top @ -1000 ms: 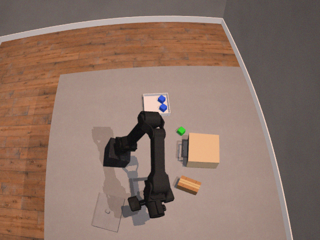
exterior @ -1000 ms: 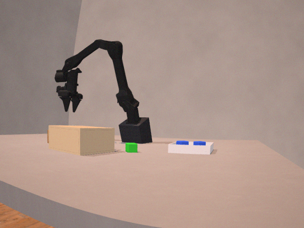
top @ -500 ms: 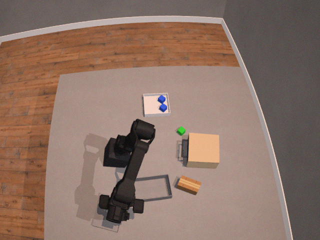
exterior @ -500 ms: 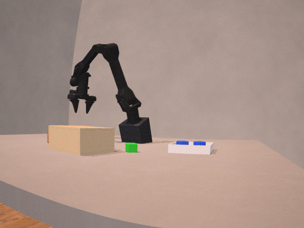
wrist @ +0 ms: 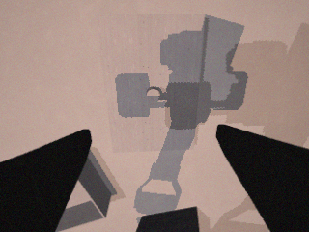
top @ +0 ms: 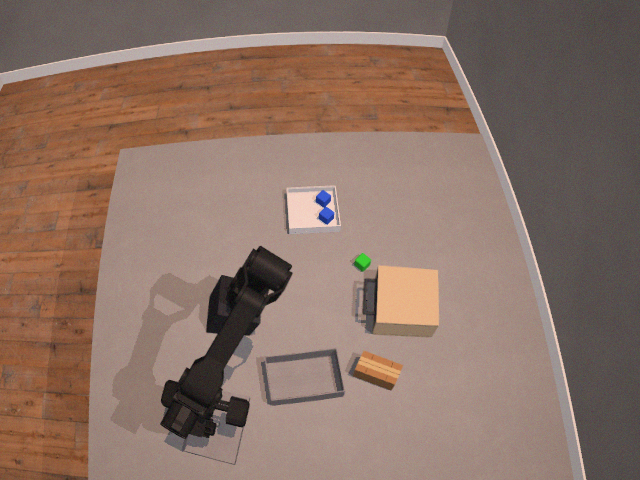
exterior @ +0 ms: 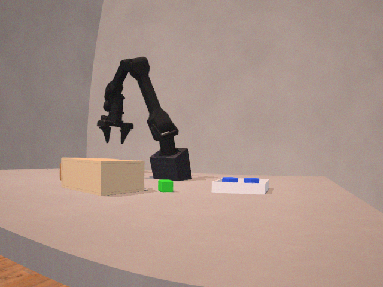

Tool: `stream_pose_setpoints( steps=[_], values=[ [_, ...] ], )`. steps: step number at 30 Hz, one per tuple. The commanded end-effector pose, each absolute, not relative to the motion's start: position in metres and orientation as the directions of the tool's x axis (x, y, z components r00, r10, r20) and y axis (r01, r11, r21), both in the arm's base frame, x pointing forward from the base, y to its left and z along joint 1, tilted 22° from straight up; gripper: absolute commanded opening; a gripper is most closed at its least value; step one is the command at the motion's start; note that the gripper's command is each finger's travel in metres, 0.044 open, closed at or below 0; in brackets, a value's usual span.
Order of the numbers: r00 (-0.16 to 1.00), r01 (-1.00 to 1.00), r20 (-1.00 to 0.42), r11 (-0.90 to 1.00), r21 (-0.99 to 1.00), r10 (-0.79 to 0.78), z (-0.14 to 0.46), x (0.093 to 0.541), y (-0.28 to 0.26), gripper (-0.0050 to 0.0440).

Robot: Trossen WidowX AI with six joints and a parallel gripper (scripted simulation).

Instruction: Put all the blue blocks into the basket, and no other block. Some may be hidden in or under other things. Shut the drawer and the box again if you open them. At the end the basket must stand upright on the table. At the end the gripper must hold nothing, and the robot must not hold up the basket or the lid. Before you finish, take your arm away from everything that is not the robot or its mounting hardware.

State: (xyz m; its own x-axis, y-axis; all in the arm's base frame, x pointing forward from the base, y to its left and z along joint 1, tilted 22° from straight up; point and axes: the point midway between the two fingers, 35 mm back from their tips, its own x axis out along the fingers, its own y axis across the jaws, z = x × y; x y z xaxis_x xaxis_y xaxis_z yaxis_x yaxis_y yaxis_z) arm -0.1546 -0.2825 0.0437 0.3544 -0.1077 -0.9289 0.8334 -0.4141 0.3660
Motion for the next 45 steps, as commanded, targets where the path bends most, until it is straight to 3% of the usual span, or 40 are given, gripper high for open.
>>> stream_pose_setpoints(
  steps=[1, 13, 43, 44, 45],
  values=[
    [0.354, 0.836, -0.929, -0.411, 0.364, -0.103, 0.030, -0.152, -0.284, 0.0440],
    [0.354, 0.836, -0.929, -0.411, 0.364, -0.103, -0.032, -0.129, -0.291, 0.0440],
    [0.354, 0.836, -0.929, -0.411, 0.364, -0.103, -0.062, -0.118, -0.294, 0.0440],
    [0.354, 0.836, -0.929, -0.411, 0.364, -0.103, -0.062, -0.118, -0.294, 0.0000],
    [0.354, 0.836, -0.929, -0.411, 0.364, -0.103, -0.062, -0.118, -0.294, 0.0000]
  ],
)
